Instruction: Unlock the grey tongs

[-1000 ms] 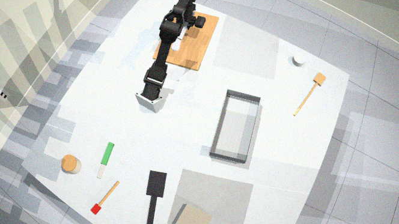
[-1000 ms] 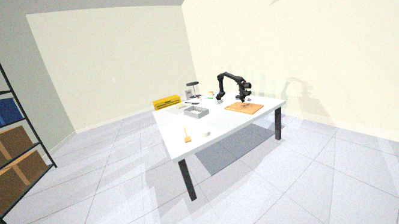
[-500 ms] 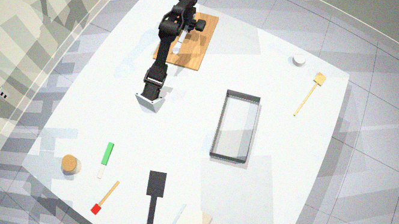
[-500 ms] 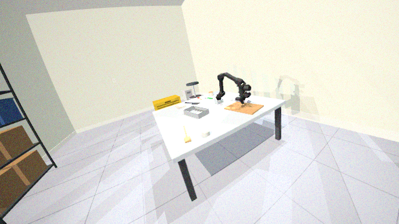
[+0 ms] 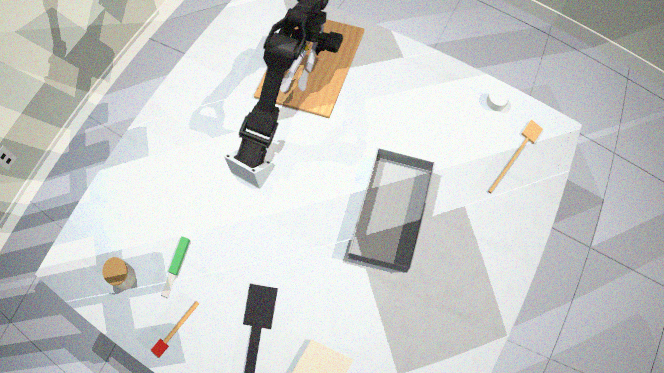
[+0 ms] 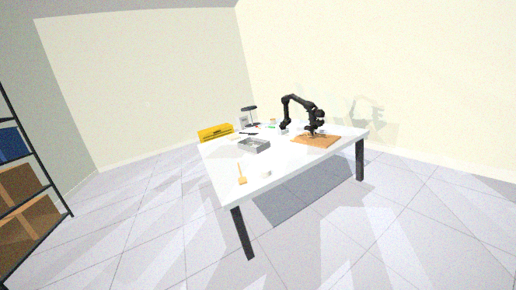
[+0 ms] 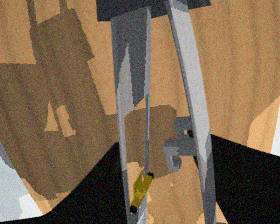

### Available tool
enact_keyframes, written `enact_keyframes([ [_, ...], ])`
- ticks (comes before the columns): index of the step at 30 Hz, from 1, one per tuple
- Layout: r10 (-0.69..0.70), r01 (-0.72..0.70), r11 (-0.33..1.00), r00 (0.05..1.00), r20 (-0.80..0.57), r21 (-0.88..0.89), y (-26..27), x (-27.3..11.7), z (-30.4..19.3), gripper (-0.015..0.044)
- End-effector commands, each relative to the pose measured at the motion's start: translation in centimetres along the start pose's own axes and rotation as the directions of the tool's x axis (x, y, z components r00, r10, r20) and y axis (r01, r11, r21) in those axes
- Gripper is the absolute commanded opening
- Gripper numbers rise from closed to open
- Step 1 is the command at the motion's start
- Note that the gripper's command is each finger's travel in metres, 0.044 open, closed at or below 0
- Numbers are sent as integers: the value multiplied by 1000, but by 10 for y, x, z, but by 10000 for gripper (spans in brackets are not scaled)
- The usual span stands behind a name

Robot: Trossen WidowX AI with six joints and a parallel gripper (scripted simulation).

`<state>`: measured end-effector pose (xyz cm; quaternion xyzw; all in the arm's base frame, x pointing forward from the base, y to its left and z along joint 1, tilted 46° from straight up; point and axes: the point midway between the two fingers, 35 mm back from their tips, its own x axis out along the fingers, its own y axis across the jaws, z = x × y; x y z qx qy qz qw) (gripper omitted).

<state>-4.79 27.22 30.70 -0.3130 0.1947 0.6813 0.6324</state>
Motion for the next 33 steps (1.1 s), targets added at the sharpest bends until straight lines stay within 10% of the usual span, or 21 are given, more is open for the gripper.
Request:
enact_keyframes([
  [1,0,0,1000,1000,0,0,0,0,0,270],
  [8,0,0,1000,1000,0,0,0,0,0,440],
  [33,51,-48,996,998,40,-76,146,-106,-2,440],
])
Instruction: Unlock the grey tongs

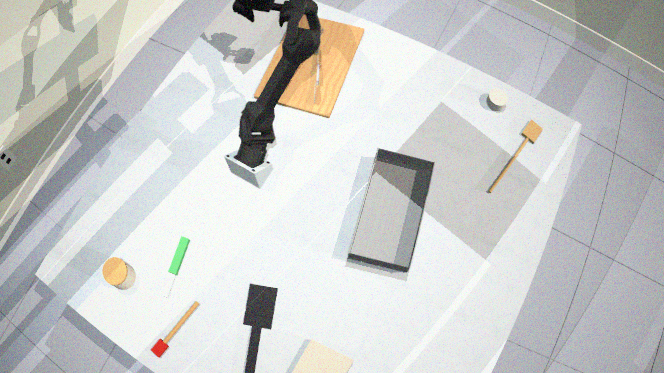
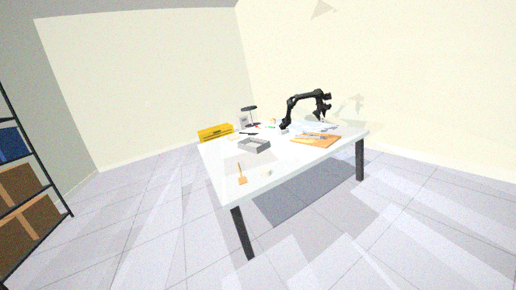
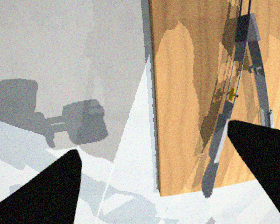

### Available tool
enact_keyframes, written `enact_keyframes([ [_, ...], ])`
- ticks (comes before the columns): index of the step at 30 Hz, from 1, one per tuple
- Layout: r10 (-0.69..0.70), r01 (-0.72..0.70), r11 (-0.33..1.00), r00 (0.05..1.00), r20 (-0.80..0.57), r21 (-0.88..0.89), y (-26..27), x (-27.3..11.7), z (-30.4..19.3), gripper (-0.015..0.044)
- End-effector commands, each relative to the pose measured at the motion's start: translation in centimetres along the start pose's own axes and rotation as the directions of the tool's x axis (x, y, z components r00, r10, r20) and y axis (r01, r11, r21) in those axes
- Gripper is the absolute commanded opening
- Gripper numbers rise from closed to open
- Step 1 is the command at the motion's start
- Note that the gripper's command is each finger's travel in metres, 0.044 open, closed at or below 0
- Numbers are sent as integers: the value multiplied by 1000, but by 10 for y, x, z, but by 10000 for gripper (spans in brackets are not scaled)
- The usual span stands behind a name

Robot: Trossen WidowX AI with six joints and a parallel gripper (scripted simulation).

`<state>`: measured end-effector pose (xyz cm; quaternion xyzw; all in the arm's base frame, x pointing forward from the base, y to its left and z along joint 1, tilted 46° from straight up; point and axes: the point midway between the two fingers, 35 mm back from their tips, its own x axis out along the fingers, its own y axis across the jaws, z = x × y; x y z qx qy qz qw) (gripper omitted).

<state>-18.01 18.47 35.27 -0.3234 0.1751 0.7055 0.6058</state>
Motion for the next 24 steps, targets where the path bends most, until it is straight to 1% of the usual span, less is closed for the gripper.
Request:
enact_keyframes([
  [1,0,1,1000,1000,29,-11,13,-12,0,440],
  [3,6,-5,1000,999,34,-12,12,-14,0,440],
  [9,111,-109,994,987,116,-22,4,-46,-4,440],
  [24,111,-109,994,987,116,-22,4,-46,-4,440],
])
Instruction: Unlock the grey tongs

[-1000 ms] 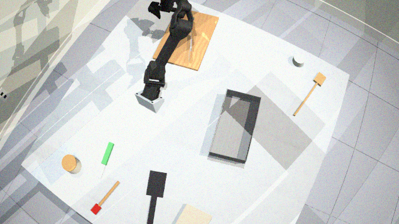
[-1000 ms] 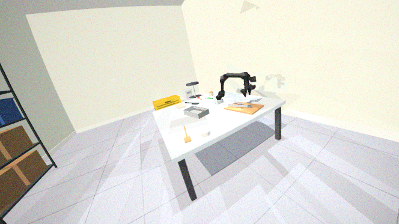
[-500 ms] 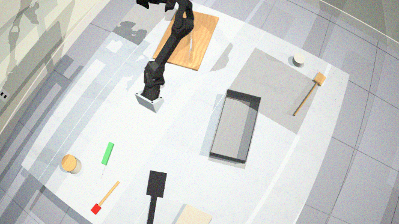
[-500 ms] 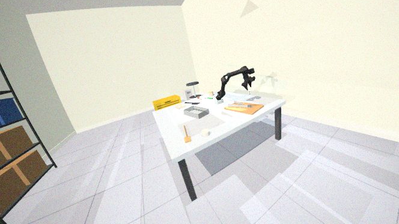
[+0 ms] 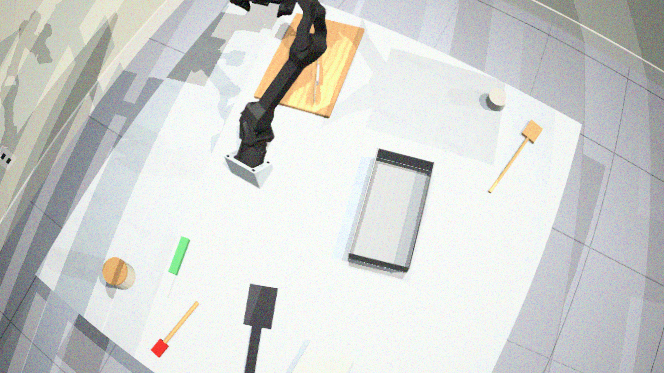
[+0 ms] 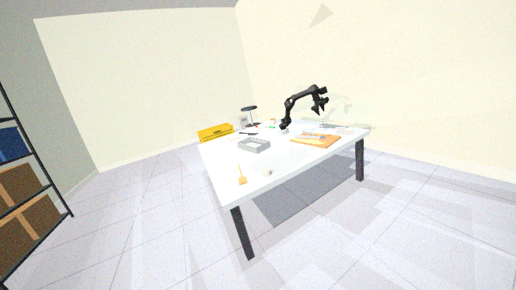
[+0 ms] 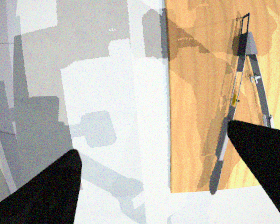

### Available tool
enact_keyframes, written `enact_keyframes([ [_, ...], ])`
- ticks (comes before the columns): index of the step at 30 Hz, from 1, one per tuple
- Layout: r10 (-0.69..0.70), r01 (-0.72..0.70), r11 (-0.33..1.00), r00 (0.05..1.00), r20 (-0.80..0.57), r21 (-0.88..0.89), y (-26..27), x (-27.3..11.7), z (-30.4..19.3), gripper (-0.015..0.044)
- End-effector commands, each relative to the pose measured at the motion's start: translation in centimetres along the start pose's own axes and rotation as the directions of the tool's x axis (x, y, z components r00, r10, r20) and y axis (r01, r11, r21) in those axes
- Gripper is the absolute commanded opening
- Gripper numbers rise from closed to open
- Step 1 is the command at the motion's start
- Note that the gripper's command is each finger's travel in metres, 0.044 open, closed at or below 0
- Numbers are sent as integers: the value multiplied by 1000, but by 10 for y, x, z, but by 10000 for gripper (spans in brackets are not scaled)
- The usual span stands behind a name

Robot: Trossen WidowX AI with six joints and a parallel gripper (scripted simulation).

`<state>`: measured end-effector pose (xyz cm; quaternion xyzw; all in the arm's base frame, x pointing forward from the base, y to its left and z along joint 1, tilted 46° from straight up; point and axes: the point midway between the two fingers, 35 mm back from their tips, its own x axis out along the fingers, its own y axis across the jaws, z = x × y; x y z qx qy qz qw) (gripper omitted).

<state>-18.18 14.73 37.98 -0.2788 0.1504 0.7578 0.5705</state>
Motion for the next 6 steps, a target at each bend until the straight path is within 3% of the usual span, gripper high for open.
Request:
enact_keyframes([
  [1,-3,3,1000,1000,3,6,-1,0,0,440],
  [6,-3,3,1000,1000,3,6,-1,0,0,440],
])
